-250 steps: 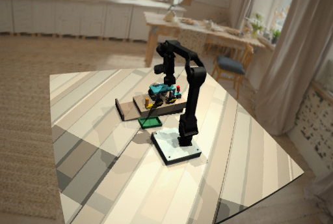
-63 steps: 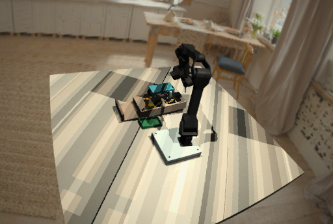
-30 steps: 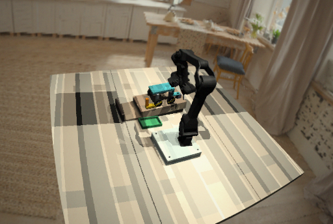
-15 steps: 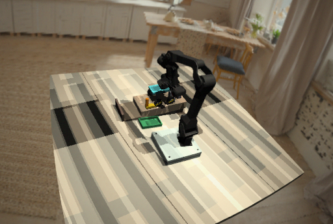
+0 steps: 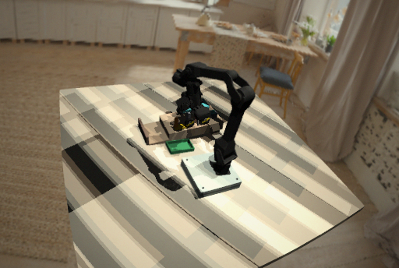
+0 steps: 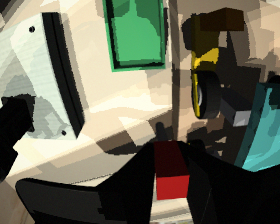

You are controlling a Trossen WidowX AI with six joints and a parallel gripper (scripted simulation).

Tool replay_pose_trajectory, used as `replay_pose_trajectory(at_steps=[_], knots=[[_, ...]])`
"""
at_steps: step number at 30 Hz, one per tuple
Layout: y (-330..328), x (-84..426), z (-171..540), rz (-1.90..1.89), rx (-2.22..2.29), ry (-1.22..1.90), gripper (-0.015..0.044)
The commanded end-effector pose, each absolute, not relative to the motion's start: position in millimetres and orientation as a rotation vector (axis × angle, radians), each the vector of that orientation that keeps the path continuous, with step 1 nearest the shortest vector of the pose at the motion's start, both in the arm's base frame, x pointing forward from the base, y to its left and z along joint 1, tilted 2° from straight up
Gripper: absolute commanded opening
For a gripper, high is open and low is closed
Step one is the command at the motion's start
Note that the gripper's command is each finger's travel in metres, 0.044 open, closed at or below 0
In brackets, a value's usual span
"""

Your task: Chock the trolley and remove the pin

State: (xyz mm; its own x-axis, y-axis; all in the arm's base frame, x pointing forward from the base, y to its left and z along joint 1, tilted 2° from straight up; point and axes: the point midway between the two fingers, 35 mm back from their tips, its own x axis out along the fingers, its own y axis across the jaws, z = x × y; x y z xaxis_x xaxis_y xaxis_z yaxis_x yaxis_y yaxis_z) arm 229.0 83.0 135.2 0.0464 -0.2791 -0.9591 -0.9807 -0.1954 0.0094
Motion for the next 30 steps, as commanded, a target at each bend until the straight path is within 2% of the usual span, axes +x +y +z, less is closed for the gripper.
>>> replay_pose_trajectory(at_steps=[1,14,20,30], knots=[[97,226,133,1.192,-1.573,1.302,0.0000],[150,211,124,1.195,-1.569,1.300,0.0000],[151,211,124,1.232,-1.593,1.276,0.0000],[148,211,124,1.499,-1.763,1.067,0.0000]])
